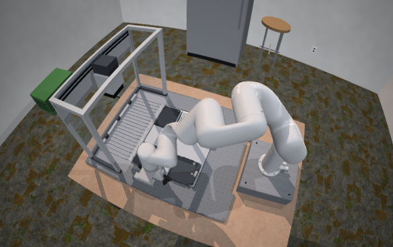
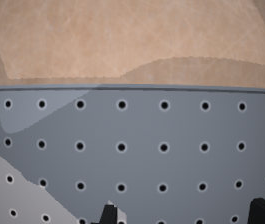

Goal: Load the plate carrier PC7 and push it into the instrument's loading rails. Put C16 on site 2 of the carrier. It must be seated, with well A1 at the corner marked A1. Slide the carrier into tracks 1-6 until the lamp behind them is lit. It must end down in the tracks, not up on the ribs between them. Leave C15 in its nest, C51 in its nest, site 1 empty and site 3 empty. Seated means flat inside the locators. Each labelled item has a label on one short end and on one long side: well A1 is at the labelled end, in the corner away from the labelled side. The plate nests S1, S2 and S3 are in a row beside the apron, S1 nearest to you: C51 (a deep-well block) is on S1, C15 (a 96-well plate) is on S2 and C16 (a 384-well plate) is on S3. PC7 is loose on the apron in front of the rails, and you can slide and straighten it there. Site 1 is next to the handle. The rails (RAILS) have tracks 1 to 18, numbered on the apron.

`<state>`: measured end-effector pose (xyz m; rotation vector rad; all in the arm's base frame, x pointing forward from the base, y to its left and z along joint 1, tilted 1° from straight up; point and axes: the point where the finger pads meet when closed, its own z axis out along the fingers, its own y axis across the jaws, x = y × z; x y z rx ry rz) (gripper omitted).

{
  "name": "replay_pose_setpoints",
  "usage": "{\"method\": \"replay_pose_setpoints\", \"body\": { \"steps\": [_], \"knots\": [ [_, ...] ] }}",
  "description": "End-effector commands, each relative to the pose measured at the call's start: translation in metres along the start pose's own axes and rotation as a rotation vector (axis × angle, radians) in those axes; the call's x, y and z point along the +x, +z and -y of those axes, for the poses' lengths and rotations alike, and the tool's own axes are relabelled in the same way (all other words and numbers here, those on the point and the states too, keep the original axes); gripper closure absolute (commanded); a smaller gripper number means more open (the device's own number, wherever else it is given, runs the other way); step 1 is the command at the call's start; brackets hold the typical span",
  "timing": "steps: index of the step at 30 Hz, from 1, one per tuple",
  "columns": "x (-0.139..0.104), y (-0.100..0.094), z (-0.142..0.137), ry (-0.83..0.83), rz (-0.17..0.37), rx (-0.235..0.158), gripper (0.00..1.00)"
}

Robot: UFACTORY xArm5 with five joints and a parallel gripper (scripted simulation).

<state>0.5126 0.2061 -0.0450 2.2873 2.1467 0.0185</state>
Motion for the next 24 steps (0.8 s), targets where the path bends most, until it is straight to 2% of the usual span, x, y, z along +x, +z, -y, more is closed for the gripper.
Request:
{"method": "replay_pose_setpoints", "body": {
  "steps": [1,24],
  "knots": [
    [0.0,-0.002,-0.001,0.0,-0.002,-0.004,0.0],
    [-0.011,-0.002,-0.001,0.0,-0.002,-0.004,0.0]
  ]
}}
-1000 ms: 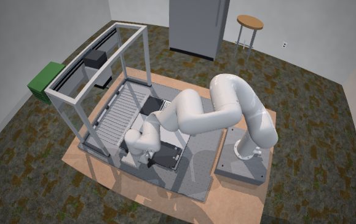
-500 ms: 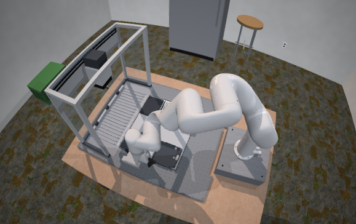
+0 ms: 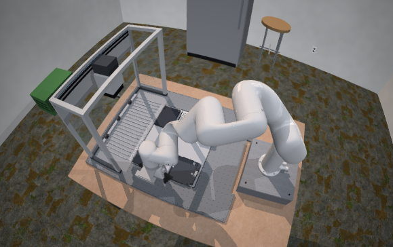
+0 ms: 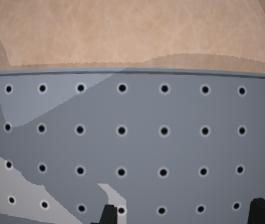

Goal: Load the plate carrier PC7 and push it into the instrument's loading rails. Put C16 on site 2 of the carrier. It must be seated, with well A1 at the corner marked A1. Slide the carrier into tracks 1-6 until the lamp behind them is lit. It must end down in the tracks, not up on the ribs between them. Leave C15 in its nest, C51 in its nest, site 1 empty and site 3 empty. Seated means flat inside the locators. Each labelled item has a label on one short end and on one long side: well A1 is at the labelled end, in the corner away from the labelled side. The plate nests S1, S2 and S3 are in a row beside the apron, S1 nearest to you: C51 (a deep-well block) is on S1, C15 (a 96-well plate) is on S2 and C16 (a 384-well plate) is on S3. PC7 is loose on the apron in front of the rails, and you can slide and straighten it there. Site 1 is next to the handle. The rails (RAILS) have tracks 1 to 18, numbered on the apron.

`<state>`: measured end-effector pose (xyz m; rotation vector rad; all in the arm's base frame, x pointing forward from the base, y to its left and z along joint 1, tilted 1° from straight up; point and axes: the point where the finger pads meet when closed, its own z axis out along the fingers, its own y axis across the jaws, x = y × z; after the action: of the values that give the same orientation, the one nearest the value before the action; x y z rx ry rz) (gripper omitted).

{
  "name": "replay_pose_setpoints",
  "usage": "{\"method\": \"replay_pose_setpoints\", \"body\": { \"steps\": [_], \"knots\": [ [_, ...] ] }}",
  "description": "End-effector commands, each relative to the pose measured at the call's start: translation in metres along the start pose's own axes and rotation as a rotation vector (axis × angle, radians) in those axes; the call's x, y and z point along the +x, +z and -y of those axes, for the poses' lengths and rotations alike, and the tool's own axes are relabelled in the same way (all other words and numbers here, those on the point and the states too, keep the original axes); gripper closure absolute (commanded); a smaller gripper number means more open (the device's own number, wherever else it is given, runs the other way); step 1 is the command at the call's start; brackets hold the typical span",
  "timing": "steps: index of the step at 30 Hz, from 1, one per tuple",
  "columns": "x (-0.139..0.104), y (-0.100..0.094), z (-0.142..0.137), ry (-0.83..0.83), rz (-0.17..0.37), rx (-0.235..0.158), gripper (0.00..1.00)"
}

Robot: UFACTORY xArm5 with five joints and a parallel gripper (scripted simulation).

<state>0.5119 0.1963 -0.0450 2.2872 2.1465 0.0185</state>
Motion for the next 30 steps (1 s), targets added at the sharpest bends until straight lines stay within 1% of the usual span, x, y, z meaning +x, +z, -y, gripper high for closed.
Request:
{"method": "replay_pose_setpoints", "body": {
  "steps": [1,22,30],
  "knots": [
    [-0.0015,-0.0017,-0.0015,0.0,-0.002,-0.004,0.0],
    [-0.011,-0.0018,-0.0015,0.0,-0.002,-0.004,0.0],
    [-0.0112,-0.0018,-0.0015,0.0,-0.002,-0.004,0.0]
  ]
}}
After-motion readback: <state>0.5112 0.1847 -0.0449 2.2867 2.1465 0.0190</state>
